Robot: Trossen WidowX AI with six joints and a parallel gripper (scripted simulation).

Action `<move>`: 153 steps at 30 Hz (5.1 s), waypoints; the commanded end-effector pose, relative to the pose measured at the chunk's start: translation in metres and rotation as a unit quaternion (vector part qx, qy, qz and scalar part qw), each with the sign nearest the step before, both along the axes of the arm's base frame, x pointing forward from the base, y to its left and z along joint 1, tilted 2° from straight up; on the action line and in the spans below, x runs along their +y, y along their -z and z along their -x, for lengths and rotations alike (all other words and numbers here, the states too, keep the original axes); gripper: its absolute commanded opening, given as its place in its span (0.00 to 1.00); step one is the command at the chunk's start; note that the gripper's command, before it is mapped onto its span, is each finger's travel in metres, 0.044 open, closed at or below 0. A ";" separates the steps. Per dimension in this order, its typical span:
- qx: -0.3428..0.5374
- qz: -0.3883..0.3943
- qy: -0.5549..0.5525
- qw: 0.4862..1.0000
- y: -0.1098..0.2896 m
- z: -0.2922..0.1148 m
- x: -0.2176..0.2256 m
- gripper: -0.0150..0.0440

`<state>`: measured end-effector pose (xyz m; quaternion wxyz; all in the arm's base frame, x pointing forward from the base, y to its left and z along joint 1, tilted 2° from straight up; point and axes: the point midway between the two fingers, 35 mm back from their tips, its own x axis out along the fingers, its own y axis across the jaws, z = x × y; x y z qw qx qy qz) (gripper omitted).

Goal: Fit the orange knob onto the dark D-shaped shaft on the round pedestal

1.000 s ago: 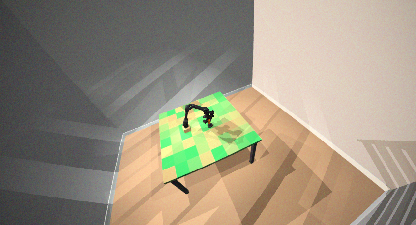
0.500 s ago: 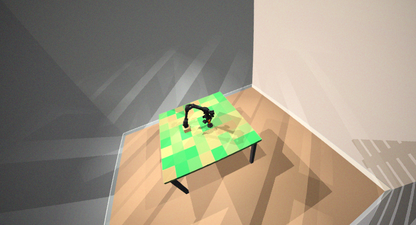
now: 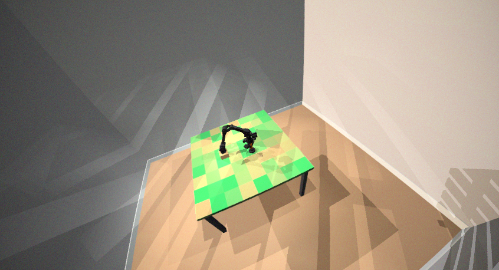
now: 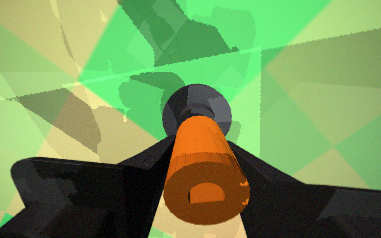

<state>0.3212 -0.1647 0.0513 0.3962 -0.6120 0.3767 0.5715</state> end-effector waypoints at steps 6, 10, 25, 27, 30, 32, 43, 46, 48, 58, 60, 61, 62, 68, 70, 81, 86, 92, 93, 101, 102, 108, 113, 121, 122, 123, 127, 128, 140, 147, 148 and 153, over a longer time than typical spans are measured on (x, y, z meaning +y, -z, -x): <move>-0.001 0.000 -0.003 1.000 0.001 0.000 0.000 0.25; -0.001 0.000 -0.003 1.000 0.001 0.001 0.000 0.25; -0.001 0.000 -0.007 1.000 -0.004 0.001 0.000 0.25; -0.001 0.001 -0.030 1.000 -0.004 0.001 0.000 0.25; 0.000 0.005 -0.087 0.996 -0.003 -0.001 0.000 0.25; 0.000 0.006 -0.107 0.994 -0.002 -0.002 -0.001 0.25; 0.000 0.006 -0.107 0.994 0.001 0.000 0.000 0.25; 0.000 0.006 -0.107 0.994 0.001 0.001 0.001 0.25; 0.000 0.006 -0.107 0.994 0.001 0.001 0.001 0.25; 0.000 0.006 -0.107 0.994 0.002 0.001 0.001 0.25; 0.000 0.006 -0.107 0.994 0.001 0.001 0.001 0.25; 0.000 0.006 -0.107 0.994 -0.001 0.001 0.001 0.25; 0.000 0.006 -0.107 0.994 -0.001 0.001 0.000 0.25; 0.000 0.008 -0.134 0.991 -0.004 0.000 0.000 0.25; 0.000 0.010 -0.169 0.986 -0.004 0.000 0.000 0.25; 0.001 0.013 -0.210 0.978 -0.003 -0.002 -0.001 0.25; 0.001 0.013 -0.210 0.978 -0.001 0.000 0.000 0.25; 0.001 0.013 -0.210 0.978 0.001 0.000 0.000 0.25; 0.001 0.013 -0.210 0.978 0.001 0.000 0.000 0.25; 0.001 0.013 -0.210 0.978 0.001 0.000 0.000 0.25; 0.001 0.013 -0.210 0.978 0.001 0.000 0.000 0.25; 0.001 0.013 -0.210 0.978 0.002 0.000 0.000 0.25; 0.001 0.013 -0.210 0.978 0.000 0.000 0.000 0.25; 0.001 0.011 -0.184 0.983 -0.004 -0.001 0.000 0.25; 0.000 0.010 -0.168 0.986 -0.004 -0.001 0.000 0.25; 0.000 0.009 -0.147 0.989 -0.004 -0.001 0.000 0.25; -0.001 0.001 -0.021 1.000 -0.003 -0.001 0.000 0.25; -0.001 -0.001 0.014 1.000 -0.002 -0.001 -0.001 0.25; -0.004 -0.027 0.419 0.908 0.000 0.001 0.000 0.25; -0.006 -0.040 0.626 0.779 -0.003 0.000 0.000 0.25; -0.006 -0.042 0.652 0.757 -0.003 0.000 0.000 0.25; -0.007 -0.050 0.774 0.632 -0.004 0.000 0.000 0.25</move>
